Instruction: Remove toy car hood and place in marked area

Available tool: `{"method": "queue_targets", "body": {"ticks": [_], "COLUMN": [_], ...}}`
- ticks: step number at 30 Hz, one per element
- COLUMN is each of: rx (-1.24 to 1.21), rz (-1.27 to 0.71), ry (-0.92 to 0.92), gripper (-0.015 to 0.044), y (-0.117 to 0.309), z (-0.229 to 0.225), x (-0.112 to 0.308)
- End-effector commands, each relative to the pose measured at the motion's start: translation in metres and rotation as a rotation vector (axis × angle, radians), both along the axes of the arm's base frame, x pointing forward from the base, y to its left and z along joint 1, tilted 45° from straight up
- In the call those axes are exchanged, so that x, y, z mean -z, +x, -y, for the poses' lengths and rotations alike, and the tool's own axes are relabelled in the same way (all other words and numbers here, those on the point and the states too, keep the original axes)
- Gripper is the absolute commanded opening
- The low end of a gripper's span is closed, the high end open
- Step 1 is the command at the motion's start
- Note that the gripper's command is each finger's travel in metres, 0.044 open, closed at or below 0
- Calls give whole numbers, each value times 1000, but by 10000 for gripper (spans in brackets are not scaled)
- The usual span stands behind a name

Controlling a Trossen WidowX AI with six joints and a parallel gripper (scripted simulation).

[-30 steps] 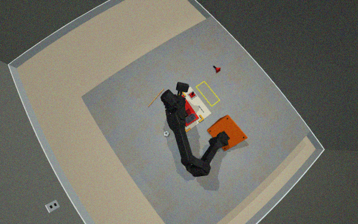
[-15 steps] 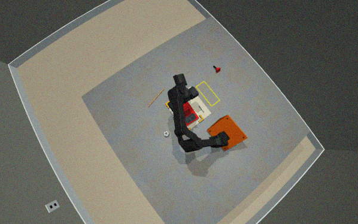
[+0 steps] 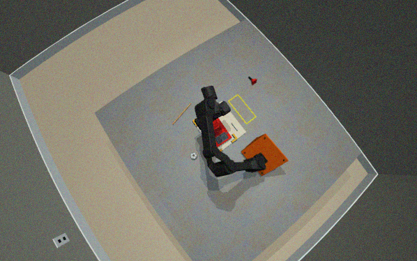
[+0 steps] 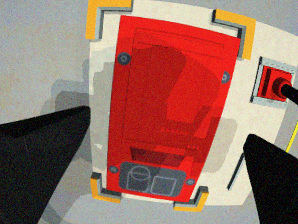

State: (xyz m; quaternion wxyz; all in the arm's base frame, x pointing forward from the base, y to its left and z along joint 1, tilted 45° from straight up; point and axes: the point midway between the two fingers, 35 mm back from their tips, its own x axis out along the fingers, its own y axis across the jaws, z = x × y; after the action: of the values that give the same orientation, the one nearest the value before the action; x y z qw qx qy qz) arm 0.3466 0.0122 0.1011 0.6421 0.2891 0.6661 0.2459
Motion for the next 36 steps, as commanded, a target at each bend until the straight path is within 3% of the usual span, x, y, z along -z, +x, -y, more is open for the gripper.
{"method": "queue_targets", "body": {"ticks": [1,36], "rx": [5,5], "rz": [-5,-5], "ry": [4,4], "gripper": [440,440], "y": [0,-1], "z": [-2,-18], "x": [2,20]}}
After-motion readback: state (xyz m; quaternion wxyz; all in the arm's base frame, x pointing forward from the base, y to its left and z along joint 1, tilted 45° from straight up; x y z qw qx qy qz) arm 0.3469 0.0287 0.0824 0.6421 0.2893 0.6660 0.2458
